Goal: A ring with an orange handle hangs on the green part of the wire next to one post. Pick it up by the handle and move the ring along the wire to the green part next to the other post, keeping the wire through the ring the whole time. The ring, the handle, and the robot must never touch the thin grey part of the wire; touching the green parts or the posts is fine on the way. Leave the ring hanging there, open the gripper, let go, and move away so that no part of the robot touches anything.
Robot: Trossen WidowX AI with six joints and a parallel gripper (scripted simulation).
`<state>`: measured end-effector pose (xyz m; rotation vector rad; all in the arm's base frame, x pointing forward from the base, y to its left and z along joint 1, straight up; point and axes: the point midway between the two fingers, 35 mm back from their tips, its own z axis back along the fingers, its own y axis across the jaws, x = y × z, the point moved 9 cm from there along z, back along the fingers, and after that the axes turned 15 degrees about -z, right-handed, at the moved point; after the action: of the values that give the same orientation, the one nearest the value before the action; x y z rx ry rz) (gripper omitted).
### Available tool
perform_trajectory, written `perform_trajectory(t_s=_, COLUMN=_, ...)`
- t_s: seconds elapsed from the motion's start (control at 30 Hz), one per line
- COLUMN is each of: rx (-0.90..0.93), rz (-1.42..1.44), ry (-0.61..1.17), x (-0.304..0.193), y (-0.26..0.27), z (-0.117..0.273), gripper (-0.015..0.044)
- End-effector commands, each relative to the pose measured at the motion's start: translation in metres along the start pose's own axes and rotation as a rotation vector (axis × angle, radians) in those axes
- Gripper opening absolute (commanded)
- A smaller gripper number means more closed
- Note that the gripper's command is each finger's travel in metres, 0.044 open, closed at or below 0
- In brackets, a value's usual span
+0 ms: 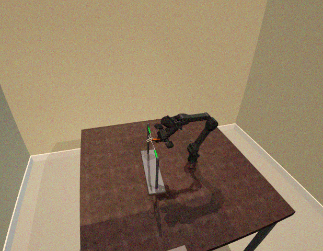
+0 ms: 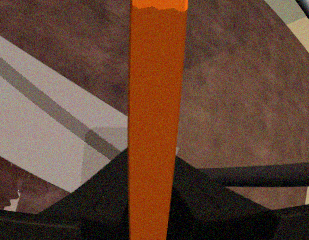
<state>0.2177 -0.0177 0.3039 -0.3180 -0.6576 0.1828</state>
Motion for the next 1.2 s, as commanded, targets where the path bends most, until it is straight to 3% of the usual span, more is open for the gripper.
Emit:
perform_trajectory(t_s=0.0, rx=-0.043, rz=0.100, ry=-0.015, x=0.002, y=-0.007, z=0.001, gripper=-0.0150)
perform_trajectory(t_s=0.6, rx=-0.069, rz=0.217, ry=-0.028, x=-0.003, y=-0.003, z=0.000, gripper=-0.0150)
perform_trajectory(t_s=1.17, rx=0.025, rz=0.041, ry=-0.051, x=-0.020, y=0.025, z=-0.009, gripper=-0.0150)
